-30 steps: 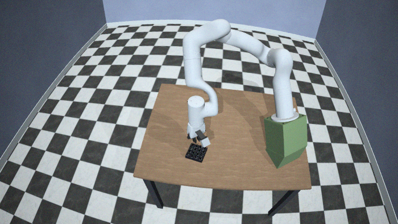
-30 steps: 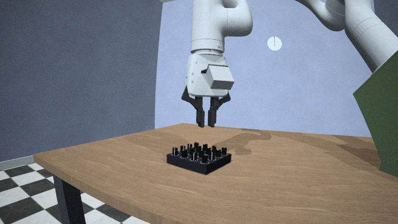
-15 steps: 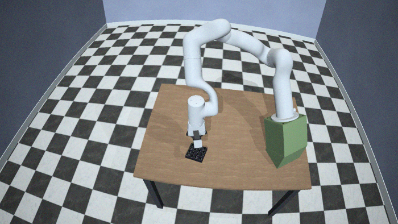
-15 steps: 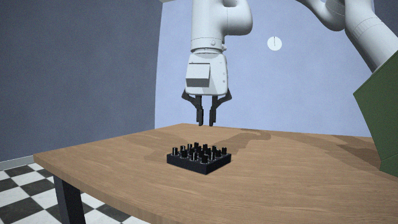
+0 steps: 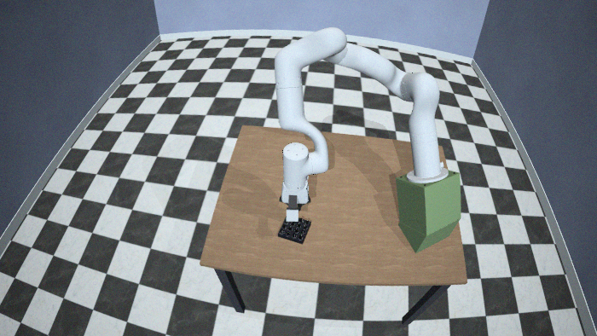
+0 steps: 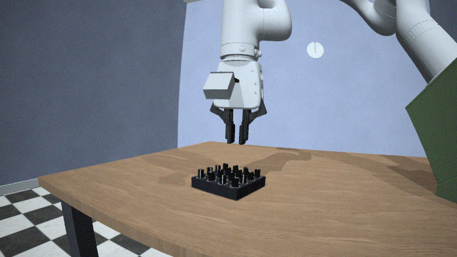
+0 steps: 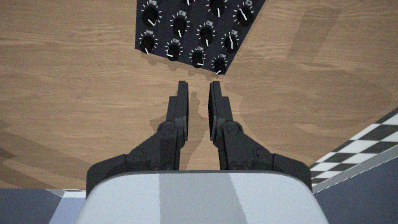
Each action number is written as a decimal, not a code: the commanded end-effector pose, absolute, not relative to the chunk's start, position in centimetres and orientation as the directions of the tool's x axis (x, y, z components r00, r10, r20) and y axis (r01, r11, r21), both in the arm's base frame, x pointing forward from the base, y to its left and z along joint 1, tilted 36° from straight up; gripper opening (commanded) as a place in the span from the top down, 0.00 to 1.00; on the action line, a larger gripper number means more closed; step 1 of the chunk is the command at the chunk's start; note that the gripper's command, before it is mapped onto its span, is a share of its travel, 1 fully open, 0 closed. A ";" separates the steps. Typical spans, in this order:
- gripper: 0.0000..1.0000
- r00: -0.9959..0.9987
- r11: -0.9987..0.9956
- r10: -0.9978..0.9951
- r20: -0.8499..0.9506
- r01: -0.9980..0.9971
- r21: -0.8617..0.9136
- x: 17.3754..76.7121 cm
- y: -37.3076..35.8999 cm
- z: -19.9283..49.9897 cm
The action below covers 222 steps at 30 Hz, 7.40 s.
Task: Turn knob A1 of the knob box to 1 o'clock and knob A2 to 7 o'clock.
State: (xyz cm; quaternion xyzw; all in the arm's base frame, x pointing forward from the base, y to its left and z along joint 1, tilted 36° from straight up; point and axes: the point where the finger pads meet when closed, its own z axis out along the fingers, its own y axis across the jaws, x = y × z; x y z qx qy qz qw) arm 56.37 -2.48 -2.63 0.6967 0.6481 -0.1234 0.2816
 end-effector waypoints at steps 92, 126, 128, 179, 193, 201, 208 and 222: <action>0.81 0.131 -0.001 0.834 -0.536 0.972 0.235 57.2 -4.9 -6.2; 0.81 0.131 -0.001 0.834 -0.536 0.972 0.235 57.2 -4.9 -6.2; 0.81 0.131 -0.001 0.834 -0.536 0.972 0.235 57.2 -4.9 -6.2; 0.81 0.131 -0.001 0.834 -0.536 0.972 0.235 57.5 -5.5 -7.1; 0.81 0.131 -0.001 0.834 -0.536 0.972 0.235 57.5 -5.5 -7.1; 0.92 0.131 -0.001 0.834 -0.536 0.972 0.235 57.5 -5.5 -7.1; 0.92 0.131 -0.001 0.834 -0.536 0.972 0.235 57.5 -5.5 -7.1; 0.92 0.131 -0.001 0.834 -0.536 0.972 0.235 57.5 -5.5 -7.1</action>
